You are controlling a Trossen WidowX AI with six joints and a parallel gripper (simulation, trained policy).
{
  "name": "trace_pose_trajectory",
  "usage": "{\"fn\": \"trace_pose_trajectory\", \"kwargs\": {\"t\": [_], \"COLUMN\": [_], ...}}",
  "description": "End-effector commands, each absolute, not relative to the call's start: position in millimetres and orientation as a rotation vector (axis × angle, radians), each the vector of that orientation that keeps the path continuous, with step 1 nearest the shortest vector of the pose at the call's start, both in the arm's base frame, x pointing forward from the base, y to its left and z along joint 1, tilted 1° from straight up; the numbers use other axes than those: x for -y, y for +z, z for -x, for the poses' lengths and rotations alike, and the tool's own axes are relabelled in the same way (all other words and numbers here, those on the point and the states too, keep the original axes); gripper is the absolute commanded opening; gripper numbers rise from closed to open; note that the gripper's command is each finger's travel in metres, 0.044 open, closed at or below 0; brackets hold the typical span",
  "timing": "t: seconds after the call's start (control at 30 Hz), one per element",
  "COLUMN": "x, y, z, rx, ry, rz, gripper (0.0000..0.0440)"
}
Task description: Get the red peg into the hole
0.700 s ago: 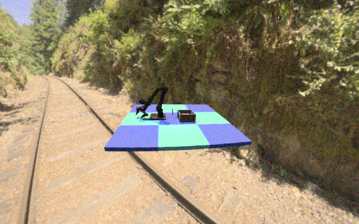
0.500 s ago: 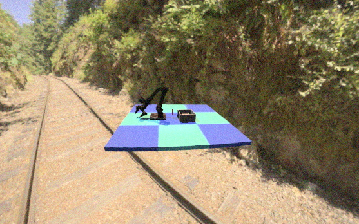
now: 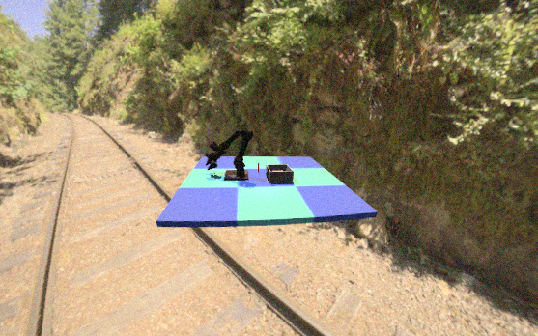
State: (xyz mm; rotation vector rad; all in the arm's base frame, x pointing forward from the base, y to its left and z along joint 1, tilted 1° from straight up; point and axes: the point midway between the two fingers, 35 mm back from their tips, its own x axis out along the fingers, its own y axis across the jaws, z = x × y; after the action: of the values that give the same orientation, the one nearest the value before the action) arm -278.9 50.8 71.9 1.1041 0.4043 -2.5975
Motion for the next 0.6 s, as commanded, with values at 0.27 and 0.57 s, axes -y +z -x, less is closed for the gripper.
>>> {"fn": "trace_pose_trajectory", "kwargs": {"t": [0.27, 0.57], "x": [-96.8, -132.4], "y": [79.9, 85.2], "z": [265.0, 245.8], "rx": [-0.015, 0.361], "ry": [-2.827, -2.988], "rz": [-1.295, -1.416], "gripper": [0.044, 0.044]}}
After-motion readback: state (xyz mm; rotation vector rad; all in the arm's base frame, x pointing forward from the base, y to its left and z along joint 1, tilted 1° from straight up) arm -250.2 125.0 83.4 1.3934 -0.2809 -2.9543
